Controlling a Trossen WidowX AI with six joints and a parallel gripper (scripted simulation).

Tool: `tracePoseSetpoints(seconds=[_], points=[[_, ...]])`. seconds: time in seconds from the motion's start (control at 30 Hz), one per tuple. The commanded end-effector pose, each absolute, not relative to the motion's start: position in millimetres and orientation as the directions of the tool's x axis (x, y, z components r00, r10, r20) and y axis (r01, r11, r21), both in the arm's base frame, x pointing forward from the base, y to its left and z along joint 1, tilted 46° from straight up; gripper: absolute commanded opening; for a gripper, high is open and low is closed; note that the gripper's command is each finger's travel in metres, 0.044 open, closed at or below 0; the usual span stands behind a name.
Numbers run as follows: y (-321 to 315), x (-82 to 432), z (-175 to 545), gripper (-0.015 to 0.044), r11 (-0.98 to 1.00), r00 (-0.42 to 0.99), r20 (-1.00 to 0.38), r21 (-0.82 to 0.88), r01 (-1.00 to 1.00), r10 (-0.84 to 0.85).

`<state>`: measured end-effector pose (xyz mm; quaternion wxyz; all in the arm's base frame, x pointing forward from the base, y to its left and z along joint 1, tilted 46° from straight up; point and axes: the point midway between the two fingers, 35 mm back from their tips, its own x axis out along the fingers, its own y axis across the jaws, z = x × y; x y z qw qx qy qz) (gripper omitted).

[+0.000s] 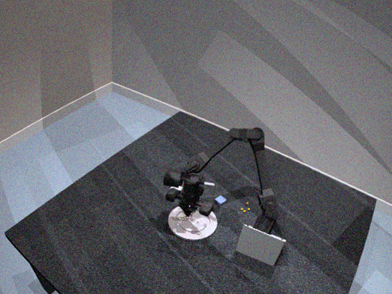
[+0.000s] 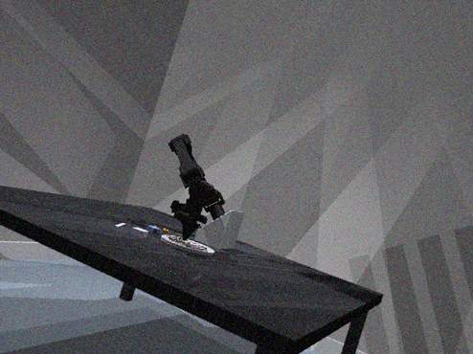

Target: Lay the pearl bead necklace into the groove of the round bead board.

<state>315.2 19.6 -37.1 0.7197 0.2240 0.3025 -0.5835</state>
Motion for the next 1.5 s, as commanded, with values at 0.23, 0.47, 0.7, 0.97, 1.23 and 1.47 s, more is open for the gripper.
tracePoseSetpoints(seconds=[0.23, 0.47, 0.7, 0.97, 1.23, 1.47], points=[[16.3, 312.8, -38.5, 0.0000, 0.215, 0.127, -0.694, -0.042, 0.976, -0.708], [16.3, 312.8, -38.5, 0.0000, 0.215, 0.127, -0.694, -0.042, 0.976, -0.708], [16.3, 312.8, -38.5, 0.0000, 0.215, 0.127, -0.694, -0.042, 0.976, -0.708], [16.3, 312.8, -38.5, 0.0000, 0.215, 0.127, -0.694, -0.042, 0.976, -0.708], [16.3, 312.8, -38.5, 0.0000, 0.215, 0.127, -0.694, -0.042, 0.976, -0.708], [19.6, 315.2, -37.1, 0.0079, 0.219, 0.136, -0.697, -0.031, 0.975, -0.704]])
